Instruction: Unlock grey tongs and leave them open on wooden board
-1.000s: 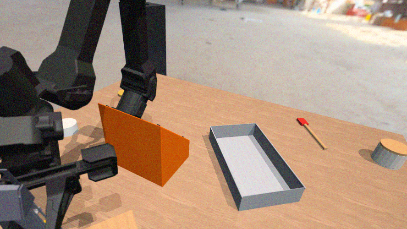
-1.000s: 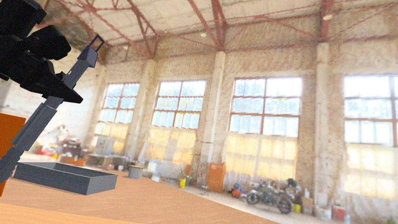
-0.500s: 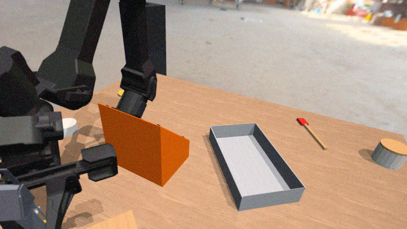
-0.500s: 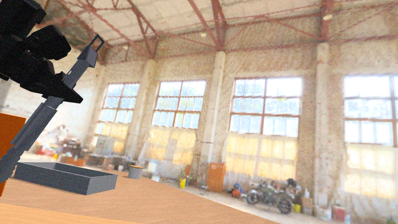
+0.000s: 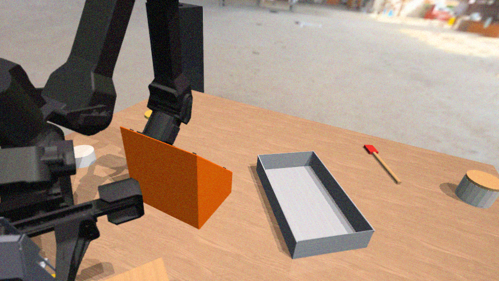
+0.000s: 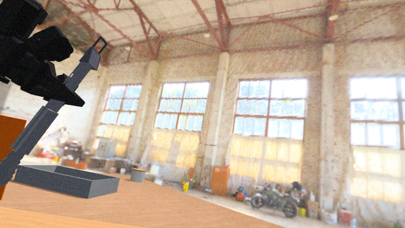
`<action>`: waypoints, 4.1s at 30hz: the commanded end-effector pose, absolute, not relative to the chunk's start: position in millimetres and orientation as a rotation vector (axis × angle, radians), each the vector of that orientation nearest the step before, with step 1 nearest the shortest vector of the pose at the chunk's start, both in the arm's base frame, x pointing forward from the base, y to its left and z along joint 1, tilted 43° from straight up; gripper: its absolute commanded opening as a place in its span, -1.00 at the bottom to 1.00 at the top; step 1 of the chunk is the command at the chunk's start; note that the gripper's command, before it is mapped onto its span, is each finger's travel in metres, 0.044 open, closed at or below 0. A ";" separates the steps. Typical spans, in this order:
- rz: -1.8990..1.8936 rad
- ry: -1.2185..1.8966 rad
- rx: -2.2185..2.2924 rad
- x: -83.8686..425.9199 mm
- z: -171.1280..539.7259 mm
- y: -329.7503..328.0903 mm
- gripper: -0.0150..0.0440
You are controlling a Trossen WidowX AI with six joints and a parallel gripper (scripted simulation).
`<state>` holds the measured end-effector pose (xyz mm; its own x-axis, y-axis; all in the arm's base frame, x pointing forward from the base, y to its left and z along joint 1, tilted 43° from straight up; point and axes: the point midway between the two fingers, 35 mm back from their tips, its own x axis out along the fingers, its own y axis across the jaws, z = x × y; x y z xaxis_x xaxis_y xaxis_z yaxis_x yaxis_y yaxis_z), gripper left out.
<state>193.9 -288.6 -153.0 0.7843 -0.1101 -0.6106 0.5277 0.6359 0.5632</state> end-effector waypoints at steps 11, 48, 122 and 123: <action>-0.354 0.725 0.848 205.2 -184.5 -298.0 -1.00; -0.162 1.221 0.947 223.6 -229.0 -289.1 -1.00; 0.128 1.668 0.972 226.3 -243.3 -228.8 -1.00; 0.128 1.668 0.971 226.3 -244.5 -227.7 -1.00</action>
